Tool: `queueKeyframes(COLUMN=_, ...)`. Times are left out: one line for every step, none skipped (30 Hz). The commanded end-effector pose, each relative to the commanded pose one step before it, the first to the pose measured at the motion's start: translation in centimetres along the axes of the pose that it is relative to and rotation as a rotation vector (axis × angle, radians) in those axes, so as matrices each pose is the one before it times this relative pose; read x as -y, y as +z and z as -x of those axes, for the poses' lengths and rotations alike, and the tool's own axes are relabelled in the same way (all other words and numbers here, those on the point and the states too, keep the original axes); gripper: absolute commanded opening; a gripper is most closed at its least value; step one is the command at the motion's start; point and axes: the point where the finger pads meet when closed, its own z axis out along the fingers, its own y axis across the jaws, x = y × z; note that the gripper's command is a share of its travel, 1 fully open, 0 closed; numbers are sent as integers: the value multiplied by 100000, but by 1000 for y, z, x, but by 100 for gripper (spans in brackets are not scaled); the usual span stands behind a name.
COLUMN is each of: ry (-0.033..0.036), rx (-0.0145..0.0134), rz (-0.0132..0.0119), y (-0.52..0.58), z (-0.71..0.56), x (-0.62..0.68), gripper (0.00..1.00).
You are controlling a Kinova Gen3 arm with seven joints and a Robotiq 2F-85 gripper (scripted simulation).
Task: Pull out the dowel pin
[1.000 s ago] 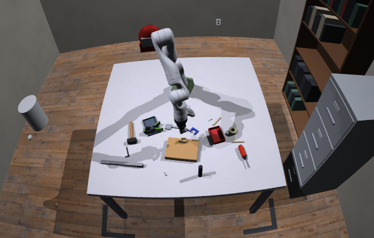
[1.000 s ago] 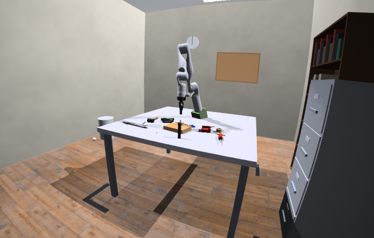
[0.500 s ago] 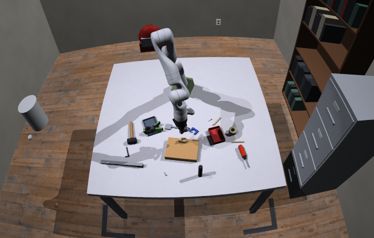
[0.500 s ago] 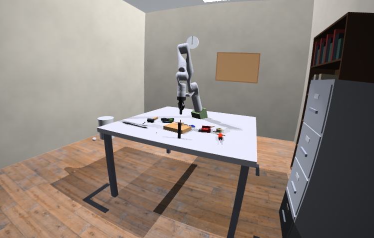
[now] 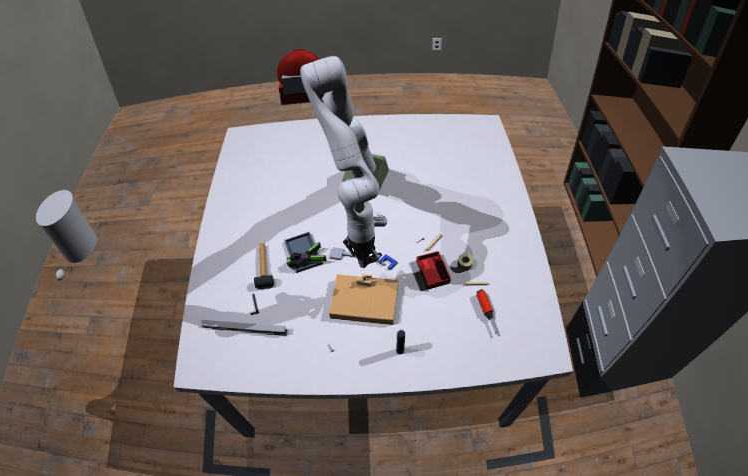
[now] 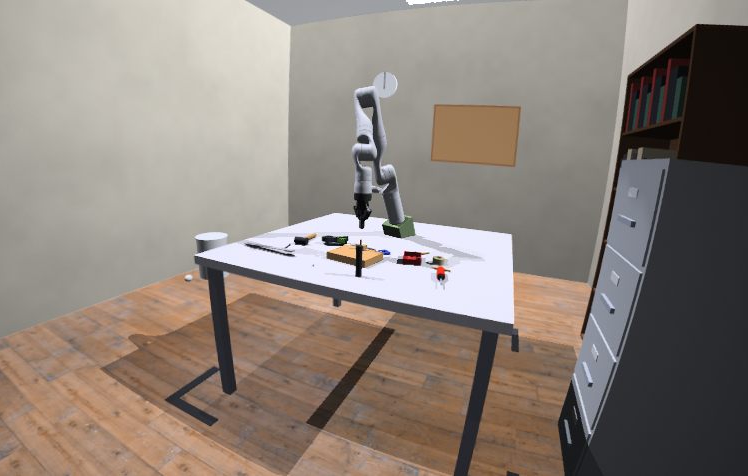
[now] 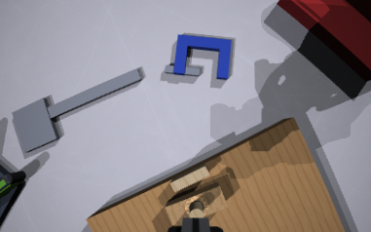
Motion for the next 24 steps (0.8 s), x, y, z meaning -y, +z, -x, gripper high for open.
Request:
queueKeyframes(ry=-2791, rx=-103, rz=183, y=-45, z=42, x=-19, gripper=10)
queueKeyframes(ry=-1194, rx=13, rz=6, y=-4, z=2, x=-1, gripper=10)
queueKeyframes(ry=-1174, rx=13, rz=6, y=-4, z=2, x=-1, gripper=10)
queueKeyframes(ry=-1154, rx=13, rz=6, y=-4, z=2, x=-1, gripper=10)
queueKeyframes(ry=-1134, rx=13, rz=6, y=-4, z=2, x=-1, gripper=10)
queueKeyframes(ry=-1113, rx=13, rz=6, y=-4, z=2, x=-1, gripper=10)
queueKeyframes(ry=-1093, rx=13, rz=5, y=-4, z=2, x=-1, gripper=10)
queueKeyframes(ry=-1072, rx=13, rz=5, y=-4, z=2, x=-1, gripper=10)
queueKeyframes(ry=-1051, rx=13, rz=5, y=-4, z=2, x=-1, gripper=10)
queueKeyframes(ry=-1031, rx=13, rz=5, y=-4, z=2, x=-1, gripper=10)
queueKeyframes(ry=-1010, rx=12, rz=5, y=-4, z=2, x=-1, gripper=10)
queueKeyframes(ry=-989, rx=12, rz=4, y=-4, z=2, x=-1, gripper=10)
queueKeyframes(ry=-968, rx=12, rz=4, y=-3, z=2, x=-1, gripper=10)
queueKeyframes(ry=-947, rx=12, rz=4, y=-3, z=2, x=-1, gripper=10)
queueKeyframes(ry=0, rx=0, rz=0, y=0, z=0, x=0, gripper=10)
queueKeyframes(ry=0, rx=0, rz=0, y=0, z=0, x=0, gripper=10)
queueKeyframes(ry=-926, rx=12, rz=4, y=-3, z=2, x=-1, gripper=10)
queueKeyframes(ry=-905, rx=12, rz=4, y=-3, z=2, x=-1, gripper=10)
queueKeyframes(ry=-884, rx=12, rz=4, y=-3, z=2, x=-1, gripper=10)
queueKeyframes(ry=-863, rx=11, rz=3, y=-3, z=2, x=-1, gripper=10)
queueKeyframes(ry=-842, rx=11, rz=3, y=-3, z=2, x=-1, gripper=10)
queueKeyframes(ry=-821, rx=11, rz=3, y=-3, z=2, x=-1, gripper=10)
queueKeyframes(ry=-800, rx=11, rz=3, y=-3, z=2, x=-1, gripper=10)
queueKeyframes(ry=-779, rx=11, rz=3, y=-3, z=2, x=-1, gripper=10)
